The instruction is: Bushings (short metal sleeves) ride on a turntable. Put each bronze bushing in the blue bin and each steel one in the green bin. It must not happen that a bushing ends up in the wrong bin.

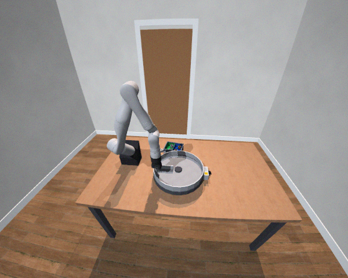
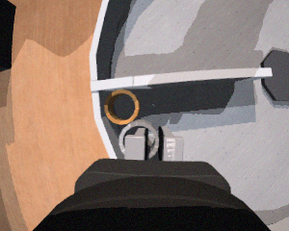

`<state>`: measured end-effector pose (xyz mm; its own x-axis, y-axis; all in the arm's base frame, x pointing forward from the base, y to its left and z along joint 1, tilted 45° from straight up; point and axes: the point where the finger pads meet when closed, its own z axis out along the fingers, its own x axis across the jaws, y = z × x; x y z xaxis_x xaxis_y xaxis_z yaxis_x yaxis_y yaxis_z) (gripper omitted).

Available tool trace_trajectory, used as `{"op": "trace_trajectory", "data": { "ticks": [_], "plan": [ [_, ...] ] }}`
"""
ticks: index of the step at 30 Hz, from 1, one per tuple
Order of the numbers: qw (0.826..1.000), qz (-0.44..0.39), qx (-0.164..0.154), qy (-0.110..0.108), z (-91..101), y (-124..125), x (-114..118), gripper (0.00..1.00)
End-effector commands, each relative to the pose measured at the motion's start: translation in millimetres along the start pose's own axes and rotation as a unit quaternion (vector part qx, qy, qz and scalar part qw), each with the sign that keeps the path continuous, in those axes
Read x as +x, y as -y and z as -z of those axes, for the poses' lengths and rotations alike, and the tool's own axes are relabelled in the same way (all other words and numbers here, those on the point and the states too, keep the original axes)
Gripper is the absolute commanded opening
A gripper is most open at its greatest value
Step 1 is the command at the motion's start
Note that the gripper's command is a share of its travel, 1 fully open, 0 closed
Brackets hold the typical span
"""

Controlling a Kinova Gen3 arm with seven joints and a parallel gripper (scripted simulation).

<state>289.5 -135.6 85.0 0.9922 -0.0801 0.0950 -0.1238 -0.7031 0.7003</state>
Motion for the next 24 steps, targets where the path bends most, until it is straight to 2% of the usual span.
{"op": "trace_trajectory", "data": {
  "ticks": [1,20,24],
  "plan": [
    [1.0,0.001,0.001,-0.002,1.2,1,1,0.0],
    [1.0,0.001,0.001,-0.002,5.5,1,1,0.0],
    [1.0,0.001,0.001,-0.002,22.5,1,1,0.0]
  ]
}}
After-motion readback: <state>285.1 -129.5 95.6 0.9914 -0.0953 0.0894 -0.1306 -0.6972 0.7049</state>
